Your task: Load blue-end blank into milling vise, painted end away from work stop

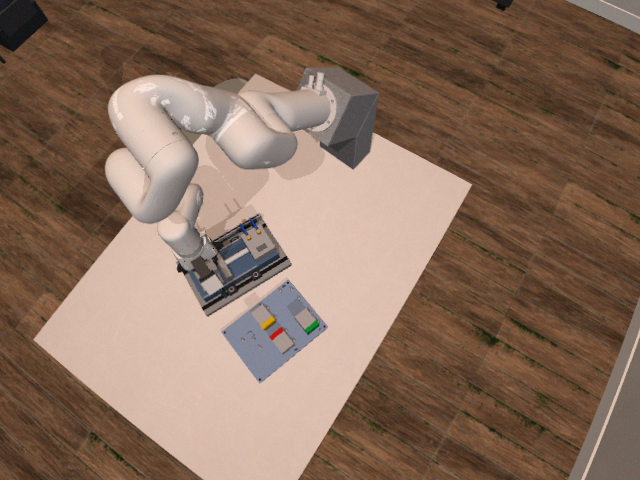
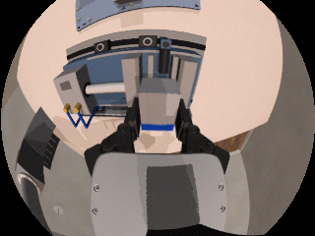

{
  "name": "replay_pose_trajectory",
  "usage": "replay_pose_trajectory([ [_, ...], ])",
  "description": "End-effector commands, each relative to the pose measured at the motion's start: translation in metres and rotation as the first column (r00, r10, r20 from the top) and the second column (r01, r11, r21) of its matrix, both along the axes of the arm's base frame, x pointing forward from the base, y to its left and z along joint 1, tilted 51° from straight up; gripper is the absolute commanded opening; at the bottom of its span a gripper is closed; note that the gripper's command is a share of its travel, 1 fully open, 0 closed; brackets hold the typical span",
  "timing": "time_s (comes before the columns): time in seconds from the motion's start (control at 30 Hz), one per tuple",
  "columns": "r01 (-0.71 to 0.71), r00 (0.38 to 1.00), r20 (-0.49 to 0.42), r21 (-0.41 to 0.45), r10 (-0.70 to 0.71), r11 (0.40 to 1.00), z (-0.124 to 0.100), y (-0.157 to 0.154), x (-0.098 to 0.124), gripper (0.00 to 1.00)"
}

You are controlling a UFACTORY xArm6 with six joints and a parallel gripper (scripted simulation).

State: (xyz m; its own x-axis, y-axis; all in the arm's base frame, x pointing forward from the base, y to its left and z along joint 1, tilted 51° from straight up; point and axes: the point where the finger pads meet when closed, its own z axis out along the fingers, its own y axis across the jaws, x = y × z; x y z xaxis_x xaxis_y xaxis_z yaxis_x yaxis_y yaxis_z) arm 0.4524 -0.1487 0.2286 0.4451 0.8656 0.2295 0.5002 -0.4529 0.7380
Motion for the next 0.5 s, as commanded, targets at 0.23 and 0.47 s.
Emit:
replay_pose_trajectory([
  [0.23, 0.000, 1.000, 0.003, -0.002, 0.000, 1.000, 0.0006, -0.0001, 0.0007, 0.00],
  [0.47, 0.002, 1.000, 0.005, -0.004, -0.002, 1.000, -0.0001, -0.0003, 0.0014, 0.00],
])
